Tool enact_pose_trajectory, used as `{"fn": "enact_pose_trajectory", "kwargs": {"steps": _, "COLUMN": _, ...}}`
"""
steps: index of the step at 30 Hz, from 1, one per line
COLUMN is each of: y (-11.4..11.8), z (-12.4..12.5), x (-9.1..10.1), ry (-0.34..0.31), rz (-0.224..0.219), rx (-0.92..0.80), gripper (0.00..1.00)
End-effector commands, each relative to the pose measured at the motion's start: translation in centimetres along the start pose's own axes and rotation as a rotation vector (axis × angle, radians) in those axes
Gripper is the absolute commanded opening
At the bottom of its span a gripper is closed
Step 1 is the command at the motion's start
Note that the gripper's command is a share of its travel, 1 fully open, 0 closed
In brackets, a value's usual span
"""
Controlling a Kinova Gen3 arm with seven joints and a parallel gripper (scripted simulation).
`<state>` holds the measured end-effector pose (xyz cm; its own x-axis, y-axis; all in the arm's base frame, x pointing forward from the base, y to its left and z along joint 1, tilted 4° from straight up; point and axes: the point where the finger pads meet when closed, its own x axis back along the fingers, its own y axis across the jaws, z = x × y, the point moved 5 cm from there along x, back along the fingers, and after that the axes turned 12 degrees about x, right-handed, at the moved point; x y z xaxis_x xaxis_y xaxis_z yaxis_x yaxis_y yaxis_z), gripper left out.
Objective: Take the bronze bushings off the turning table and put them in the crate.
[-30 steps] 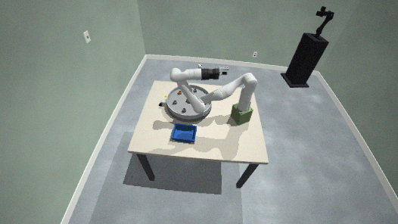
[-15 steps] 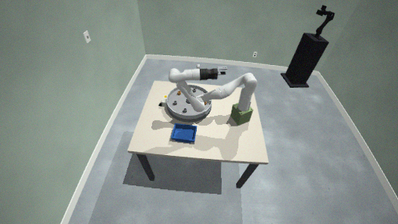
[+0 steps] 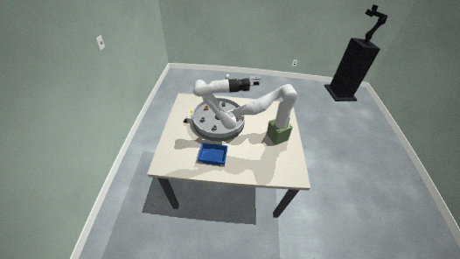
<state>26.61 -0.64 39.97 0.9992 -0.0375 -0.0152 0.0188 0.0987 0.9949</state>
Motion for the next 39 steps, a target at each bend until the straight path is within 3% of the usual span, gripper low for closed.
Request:
{"fn": "enact_pose_trajectory", "kwargs": {"steps": 1, "y": -2.7, "z": 0.1, "x": 4.2, "ry": -0.006, "rz": 0.035, "rx": 0.0, "gripper": 1.0}}
{"fn": "enact_pose_trajectory", "kwargs": {"steps": 6, "y": -2.7, "z": 0.1, "x": 4.2, "ry": -0.006, "rz": 0.035, "rx": 0.0, "gripper": 1.0}}
{"fn": "enact_pose_trajectory", "kwargs": {"steps": 7, "y": -0.4, "z": 0.1, "x": 1.0, "ry": 0.0, "rz": 0.001, "rx": 0.0, "gripper": 1.0}}
{"fn": "enact_pose_trajectory", "kwargs": {"steps": 11, "y": -2.4, "z": 0.3, "x": 5.2, "ry": 0.0, "rz": 0.001, "rx": 0.0, "gripper": 1.0}}
{"fn": "enact_pose_trajectory", "kwargs": {"steps": 23, "y": -2.4, "z": 0.3, "x": 5.2, "ry": 0.0, "rz": 0.001, "rx": 0.0, "gripper": 1.0}}
{"fn": "enact_pose_trajectory", "kwargs": {"steps": 24, "y": 0.0, "z": 0.3, "x": 2.0, "ry": 0.005, "rz": -0.033, "rx": 0.0, "gripper": 1.0}}
{"fn": "enact_pose_trajectory", "kwargs": {"steps": 28, "y": -2.1, "z": 0.5, "x": 6.1, "ry": 0.005, "rz": -0.033, "rx": 0.0, "gripper": 1.0}}
{"fn": "enact_pose_trajectory", "kwargs": {"steps": 39, "y": -2.1, "z": 0.5, "x": 6.1, "ry": 0.005, "rz": -0.033, "rx": 0.0, "gripper": 1.0}}
